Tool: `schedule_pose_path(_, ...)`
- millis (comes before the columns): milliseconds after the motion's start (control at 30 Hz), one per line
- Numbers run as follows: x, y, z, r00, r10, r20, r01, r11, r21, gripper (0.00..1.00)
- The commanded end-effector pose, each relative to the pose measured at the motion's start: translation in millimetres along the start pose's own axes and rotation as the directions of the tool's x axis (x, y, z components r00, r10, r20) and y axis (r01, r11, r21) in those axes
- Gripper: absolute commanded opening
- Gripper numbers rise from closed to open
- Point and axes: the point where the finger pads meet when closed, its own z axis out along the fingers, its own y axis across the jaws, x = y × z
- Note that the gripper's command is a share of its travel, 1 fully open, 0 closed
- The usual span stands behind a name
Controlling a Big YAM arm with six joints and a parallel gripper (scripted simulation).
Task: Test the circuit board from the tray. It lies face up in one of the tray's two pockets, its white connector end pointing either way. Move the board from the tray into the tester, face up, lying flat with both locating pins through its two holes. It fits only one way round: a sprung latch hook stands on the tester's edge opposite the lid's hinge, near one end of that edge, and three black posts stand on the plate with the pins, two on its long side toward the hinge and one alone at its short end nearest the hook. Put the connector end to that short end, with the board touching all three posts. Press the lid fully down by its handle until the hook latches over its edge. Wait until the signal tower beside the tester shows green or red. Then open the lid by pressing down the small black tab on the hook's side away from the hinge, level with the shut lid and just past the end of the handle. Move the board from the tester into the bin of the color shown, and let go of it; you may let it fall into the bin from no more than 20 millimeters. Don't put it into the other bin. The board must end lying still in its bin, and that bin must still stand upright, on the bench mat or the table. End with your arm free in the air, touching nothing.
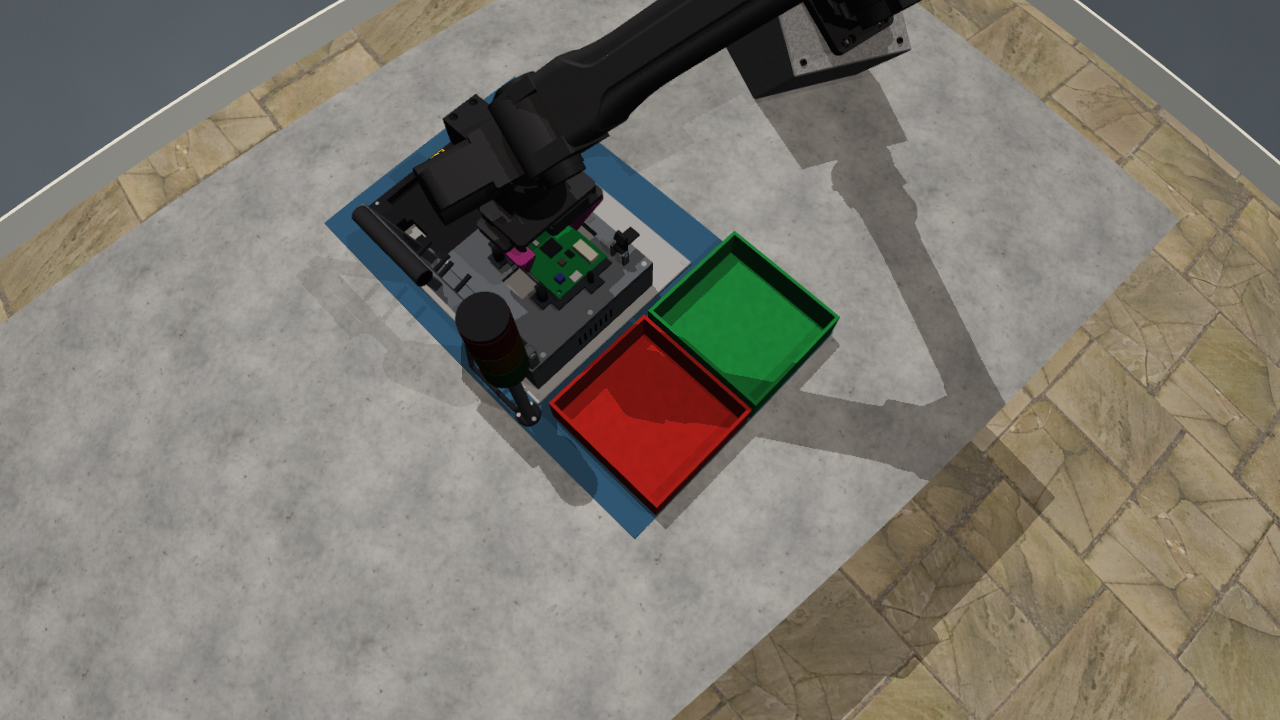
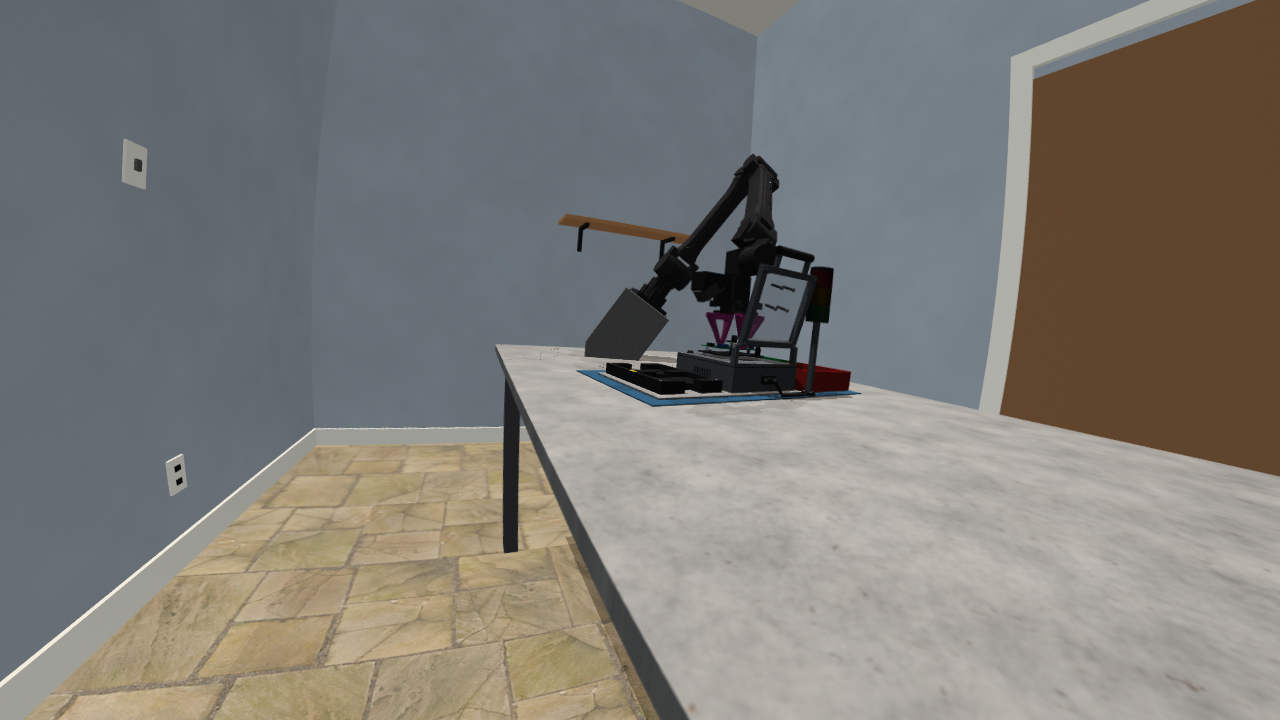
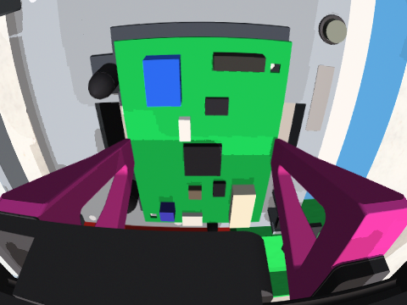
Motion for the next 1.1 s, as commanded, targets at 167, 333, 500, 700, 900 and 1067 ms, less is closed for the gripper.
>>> schedule_pose_path(167, -0.2, 6.7, -1.1, 1.000, -0.002, 0.007, 0.002, 1.000, -0.014, 0.72)
schedule_pose_path(333, -0.2, 6.8, -1.1, 1.000, -0.002, 0.007, 0.002, 1.000, -0.014, 0.72)
schedule_pose_path(500, -0.3, 8.3, -0.2, 1.000, -0.003, 0.007, 0.003, 1.000, -0.014, 0.72)
schedule_pose_path(700, -0.2, 8.8, -1.4, 1.000, -0.003, 0.007, 0.003, 1.000, -0.015, 0.72)
schedule_pose_path(900, -0.2, 8.8, -1.4, 1.000, -0.003, 0.007, 0.003, 1.000, -0.015, 0.72)
schedule_pose_path(1067, -0.2, 9.2, -0.9, 1.000, -0.003, 0.007, 0.003, 1.000, -0.015, 0.72)
